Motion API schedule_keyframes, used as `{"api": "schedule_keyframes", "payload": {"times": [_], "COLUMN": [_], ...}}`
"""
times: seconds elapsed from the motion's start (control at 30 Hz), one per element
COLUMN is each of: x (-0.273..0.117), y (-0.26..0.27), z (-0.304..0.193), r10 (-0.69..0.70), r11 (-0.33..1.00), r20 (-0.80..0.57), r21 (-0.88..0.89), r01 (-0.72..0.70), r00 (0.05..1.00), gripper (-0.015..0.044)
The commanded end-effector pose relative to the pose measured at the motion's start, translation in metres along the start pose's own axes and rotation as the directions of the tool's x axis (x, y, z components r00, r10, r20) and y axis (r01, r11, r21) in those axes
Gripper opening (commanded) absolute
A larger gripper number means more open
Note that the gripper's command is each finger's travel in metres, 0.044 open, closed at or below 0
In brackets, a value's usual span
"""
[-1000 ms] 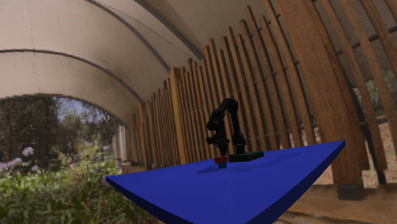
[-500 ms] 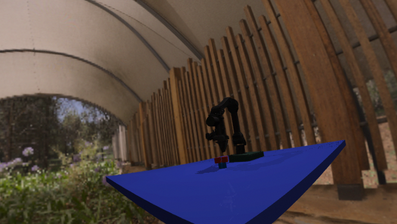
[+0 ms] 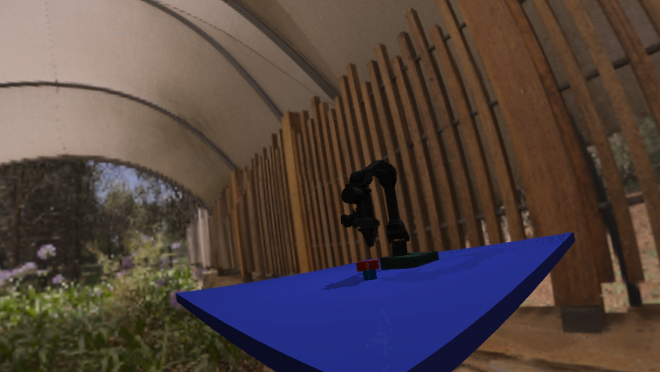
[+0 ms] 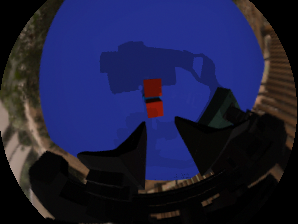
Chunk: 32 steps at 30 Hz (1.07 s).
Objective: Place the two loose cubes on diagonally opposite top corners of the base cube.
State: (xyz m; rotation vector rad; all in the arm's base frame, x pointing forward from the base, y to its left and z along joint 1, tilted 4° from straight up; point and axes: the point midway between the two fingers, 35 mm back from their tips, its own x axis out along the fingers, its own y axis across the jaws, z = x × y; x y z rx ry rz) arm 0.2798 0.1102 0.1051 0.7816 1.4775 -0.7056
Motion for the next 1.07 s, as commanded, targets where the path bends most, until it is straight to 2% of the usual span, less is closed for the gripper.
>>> {"api": "schedule_keyframes", "payload": {"times": [0.0,0.2,0.23,0.33,0.57,1.03], "x": [-0.004,-0.009,-0.009,-0.007,-0.01,-0.01], "y": [0.0,0.0,0.0,0.003,0.02,0.02], "z": [0.0,0.0,0.0,-0.01,-0.102,-0.105], "r10": [0.001,0.0,0.0,-0.002,-0.001,-0.001], "r11": [1.0,1.0,1.0,1.0,1.0,1.0], "r20": [0.0,0.0,0.0,-0.001,-0.009,-0.009], "r21": [-0.003,0.0,0.0,0.001,0.001,0.001], "r01": [-0.001,0.0,0.0,0.002,0.001,0.001], "r00": [1.0,1.0,1.0,1.0,1.0,1.0], "gripper": [0.0231,0.0389,0.04,0.04,0.04,0.04]}}
